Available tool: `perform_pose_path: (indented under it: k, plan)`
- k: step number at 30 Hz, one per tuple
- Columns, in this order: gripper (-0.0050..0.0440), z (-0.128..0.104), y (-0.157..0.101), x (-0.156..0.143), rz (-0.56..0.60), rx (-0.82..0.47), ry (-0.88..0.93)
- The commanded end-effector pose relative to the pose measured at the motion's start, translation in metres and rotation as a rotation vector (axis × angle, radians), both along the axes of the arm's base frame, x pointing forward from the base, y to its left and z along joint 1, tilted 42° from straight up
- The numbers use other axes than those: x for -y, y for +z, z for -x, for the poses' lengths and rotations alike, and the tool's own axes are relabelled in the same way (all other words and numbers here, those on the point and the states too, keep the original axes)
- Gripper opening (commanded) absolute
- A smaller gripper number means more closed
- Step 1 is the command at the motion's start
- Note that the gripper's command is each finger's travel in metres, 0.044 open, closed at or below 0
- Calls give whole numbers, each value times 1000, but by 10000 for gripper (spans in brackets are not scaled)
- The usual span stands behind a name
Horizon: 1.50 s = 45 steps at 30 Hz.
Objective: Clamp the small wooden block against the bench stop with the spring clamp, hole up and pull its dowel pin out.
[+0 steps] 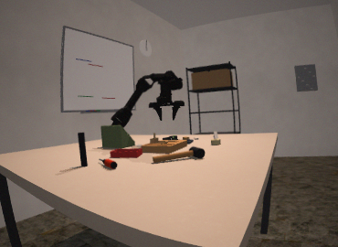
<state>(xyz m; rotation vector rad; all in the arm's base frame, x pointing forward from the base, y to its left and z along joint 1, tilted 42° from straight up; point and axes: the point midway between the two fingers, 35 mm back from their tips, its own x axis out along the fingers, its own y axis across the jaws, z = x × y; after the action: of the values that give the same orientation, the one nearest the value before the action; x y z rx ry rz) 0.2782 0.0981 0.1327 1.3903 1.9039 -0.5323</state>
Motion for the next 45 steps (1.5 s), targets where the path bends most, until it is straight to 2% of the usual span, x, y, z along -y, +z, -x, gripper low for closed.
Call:
perform_pose_path:
  k: [1,10,14,45]
  plan:
    - [370,5,17,-7,-7,23,6]
    - [440,19,39,-17,-13,39,24]
    - [440,20,41,-18,-14,41,26]
    - [440,32,-16,-69,-14,41,26]
